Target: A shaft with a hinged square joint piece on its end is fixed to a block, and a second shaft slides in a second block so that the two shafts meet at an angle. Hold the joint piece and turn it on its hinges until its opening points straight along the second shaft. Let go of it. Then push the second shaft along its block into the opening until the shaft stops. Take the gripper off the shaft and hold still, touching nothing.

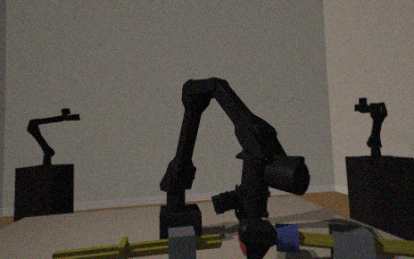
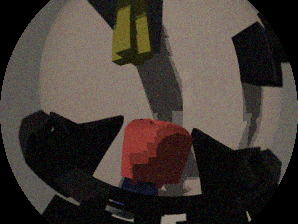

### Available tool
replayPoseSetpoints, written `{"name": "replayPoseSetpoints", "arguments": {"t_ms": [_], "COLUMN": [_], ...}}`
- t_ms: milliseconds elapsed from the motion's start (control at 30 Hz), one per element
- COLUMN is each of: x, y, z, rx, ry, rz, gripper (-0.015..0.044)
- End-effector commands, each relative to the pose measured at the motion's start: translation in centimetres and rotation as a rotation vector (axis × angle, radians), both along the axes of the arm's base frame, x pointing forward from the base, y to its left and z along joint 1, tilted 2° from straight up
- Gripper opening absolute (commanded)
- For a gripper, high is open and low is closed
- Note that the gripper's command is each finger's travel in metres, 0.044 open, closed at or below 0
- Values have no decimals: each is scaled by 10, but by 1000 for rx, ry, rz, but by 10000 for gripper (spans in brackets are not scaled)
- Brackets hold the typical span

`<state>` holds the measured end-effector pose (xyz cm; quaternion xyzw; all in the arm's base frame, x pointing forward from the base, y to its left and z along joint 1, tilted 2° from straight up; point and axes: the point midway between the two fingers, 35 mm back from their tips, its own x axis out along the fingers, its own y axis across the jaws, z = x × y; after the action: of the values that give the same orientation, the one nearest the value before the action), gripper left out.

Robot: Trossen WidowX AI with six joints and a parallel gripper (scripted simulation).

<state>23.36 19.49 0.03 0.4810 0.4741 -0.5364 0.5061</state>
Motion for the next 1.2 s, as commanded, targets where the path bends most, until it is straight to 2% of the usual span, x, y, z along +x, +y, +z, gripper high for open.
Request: {"name": "replayPoseSetpoints", "arguments": {"t_ms": [0,300,700,1167], "x": [2,2,3,10], "y": [-3,-7,-7,-1], "z": [9,27,27,62], "rx": [109,383,375,311], "ry": [-4,-36,-33,-61], "rz": [-12,-5,14,485], "gripper": [440,440,440,440]}}
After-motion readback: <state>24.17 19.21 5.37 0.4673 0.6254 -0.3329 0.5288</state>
